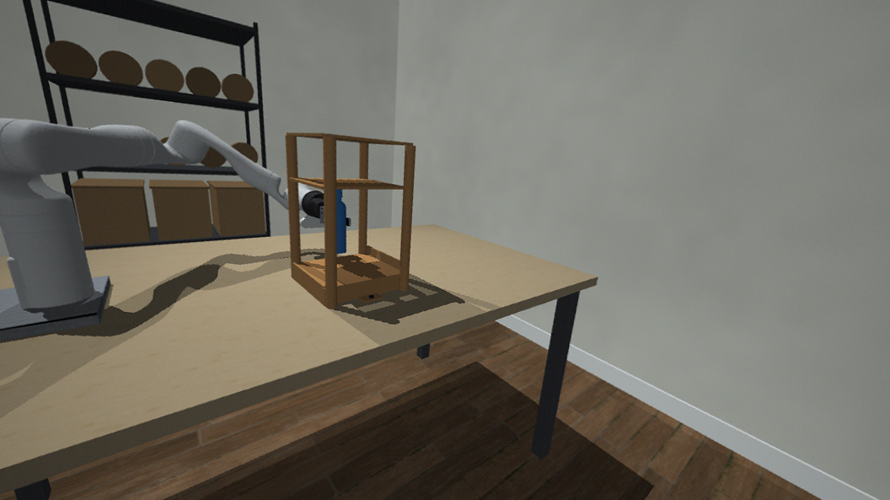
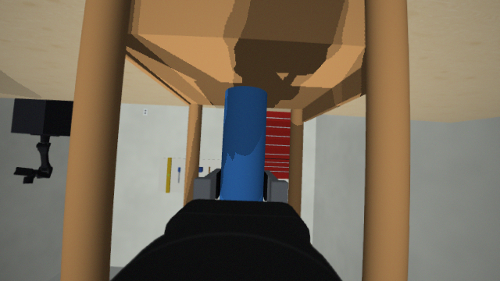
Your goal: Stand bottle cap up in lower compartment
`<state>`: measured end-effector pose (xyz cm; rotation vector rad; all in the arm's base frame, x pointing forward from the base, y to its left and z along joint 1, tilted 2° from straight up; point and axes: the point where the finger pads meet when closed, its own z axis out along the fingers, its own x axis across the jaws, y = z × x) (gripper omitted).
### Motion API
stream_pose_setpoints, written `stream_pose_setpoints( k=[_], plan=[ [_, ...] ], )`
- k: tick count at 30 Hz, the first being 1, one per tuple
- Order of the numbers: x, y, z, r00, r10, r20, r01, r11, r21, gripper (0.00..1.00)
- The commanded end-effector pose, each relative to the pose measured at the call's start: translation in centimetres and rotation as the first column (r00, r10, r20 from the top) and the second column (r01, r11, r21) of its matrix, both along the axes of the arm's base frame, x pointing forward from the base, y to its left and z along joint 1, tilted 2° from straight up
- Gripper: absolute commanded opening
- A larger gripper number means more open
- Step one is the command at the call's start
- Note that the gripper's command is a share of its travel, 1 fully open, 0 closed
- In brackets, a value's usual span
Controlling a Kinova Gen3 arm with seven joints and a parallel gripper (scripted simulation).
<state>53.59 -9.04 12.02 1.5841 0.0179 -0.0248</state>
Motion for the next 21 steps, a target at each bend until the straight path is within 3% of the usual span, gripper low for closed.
stream_pose_setpoints(
  k=[1, 13, 21],
  plan=[
    [0.0, 0.0, -0.1, 1.000, 0.000, 0.001, 0.000, 1.000, 0.000, 0.00],
    [0.0, 0.0, -2.5, 1.000, 0.000, 0.001, 0.000, 1.000, 0.000, 0.00],
    [0.0, 0.0, -2.7, 1.000, 0.000, 0.001, 0.000, 1.000, 0.000, 0.00]
  ],
)
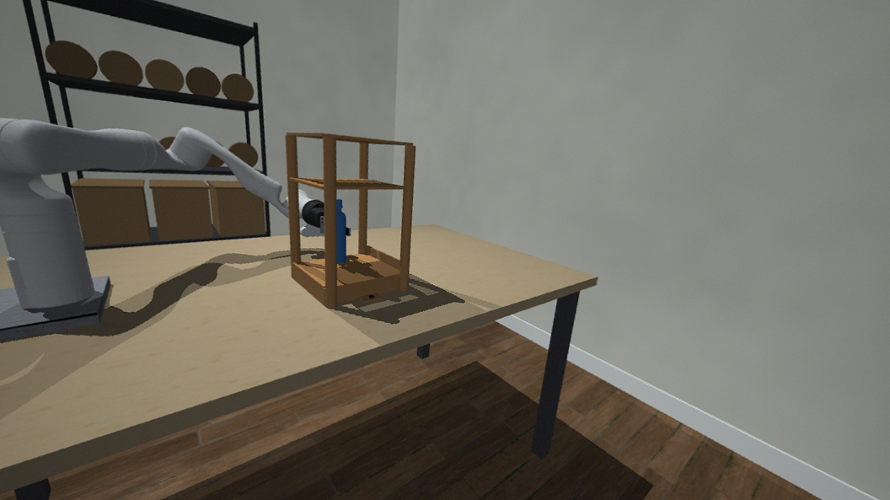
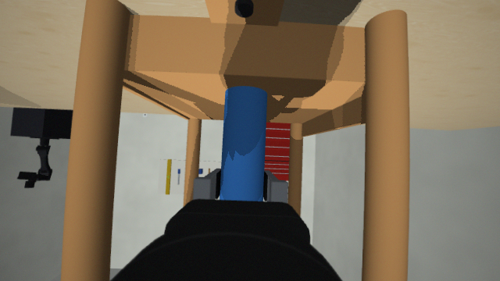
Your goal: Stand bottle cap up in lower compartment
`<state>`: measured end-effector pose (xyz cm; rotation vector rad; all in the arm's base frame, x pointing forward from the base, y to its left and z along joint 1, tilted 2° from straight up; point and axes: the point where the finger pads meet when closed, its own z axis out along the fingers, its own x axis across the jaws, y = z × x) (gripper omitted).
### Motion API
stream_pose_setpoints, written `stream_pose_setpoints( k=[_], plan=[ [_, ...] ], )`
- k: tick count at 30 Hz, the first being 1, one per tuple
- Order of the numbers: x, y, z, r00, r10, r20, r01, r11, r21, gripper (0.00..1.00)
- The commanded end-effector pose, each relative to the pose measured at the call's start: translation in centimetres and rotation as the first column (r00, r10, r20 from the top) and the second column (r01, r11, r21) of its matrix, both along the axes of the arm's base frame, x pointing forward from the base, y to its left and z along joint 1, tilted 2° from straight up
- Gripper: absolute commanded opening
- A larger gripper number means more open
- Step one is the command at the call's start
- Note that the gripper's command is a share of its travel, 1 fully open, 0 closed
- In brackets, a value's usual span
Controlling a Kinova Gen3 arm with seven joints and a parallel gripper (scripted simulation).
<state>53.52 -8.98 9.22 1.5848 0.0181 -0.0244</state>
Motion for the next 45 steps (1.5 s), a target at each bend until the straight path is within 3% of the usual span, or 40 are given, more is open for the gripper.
stream_pose_setpoints(
  k=[1, 30, 31, 33, 34, 36, 37, 41, 42, 44, 45],
  plan=[
    [0.03, -0.03, 0.09, 1.000, 0.000, 0.001, 0.000, 1.000, -0.001, 0.00],
    [0.03, -0.03, 0.09, 1.000, 0.000, 0.001, 0.000, 1.000, -0.001, 0.00],
    [0.03, -0.03, 0.09, 1.000, 0.000, 0.001, 0.000, 1.000, -0.001, 0.20],
    [0.03, -0.03, 0.09, 1.000, 0.000, 0.001, 0.000, 1.000, -0.001, 0.20],
    [0.03, -0.03, 0.09, 1.000, 0.000, 0.001, 0.000, 1.000, -0.001, 0.40],
    [0.03, -0.03, 0.09, 1.000, 0.000, 0.001, 0.000, 1.000, -0.001, 0.40],
    [0.03, -0.03, 0.09, 1.000, 0.000, 0.001, 0.000, 1.000, -0.001, 0.60],
    [0.03, -0.03, 0.09, 1.000, 0.000, 0.001, 0.000, 1.000, -0.001, 0.60],
    [0.03, -0.03, 0.09, 1.000, 0.000, 0.001, 0.000, 1.000, -0.001, 0.80],
    [0.03, -0.03, 0.09, 1.000, 0.000, 0.001, 0.000, 1.000, -0.001, 0.80],
    [0.03, -0.03, 0.09, 1.000, 0.000, 0.001, 0.000, 1.000, -0.001, 1.00]
  ],
)
